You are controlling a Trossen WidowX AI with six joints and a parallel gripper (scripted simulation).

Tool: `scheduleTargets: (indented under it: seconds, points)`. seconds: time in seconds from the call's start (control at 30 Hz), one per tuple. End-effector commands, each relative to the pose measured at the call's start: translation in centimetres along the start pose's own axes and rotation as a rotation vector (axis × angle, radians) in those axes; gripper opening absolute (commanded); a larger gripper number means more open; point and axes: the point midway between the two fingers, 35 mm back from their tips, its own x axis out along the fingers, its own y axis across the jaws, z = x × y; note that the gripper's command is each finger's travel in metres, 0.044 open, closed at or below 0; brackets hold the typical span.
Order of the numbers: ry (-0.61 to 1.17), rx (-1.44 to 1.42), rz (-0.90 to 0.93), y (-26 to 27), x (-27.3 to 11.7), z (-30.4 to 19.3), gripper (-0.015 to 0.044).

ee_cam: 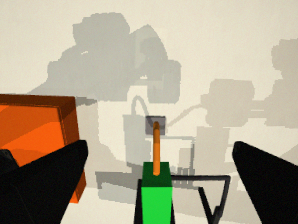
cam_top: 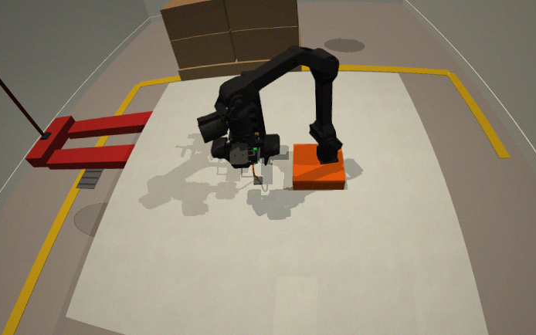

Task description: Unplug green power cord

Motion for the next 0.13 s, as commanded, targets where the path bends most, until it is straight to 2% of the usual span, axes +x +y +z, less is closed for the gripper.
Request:
scheduleTargets:
  seconds: [0.0,0.1]
  points:
    - [-0.001,0.005,0.004,0.06,-0.01,0.02,0.0440]
    - [-0.001,0.005,0.004,0.06,-0.01,0.02,0.0440]
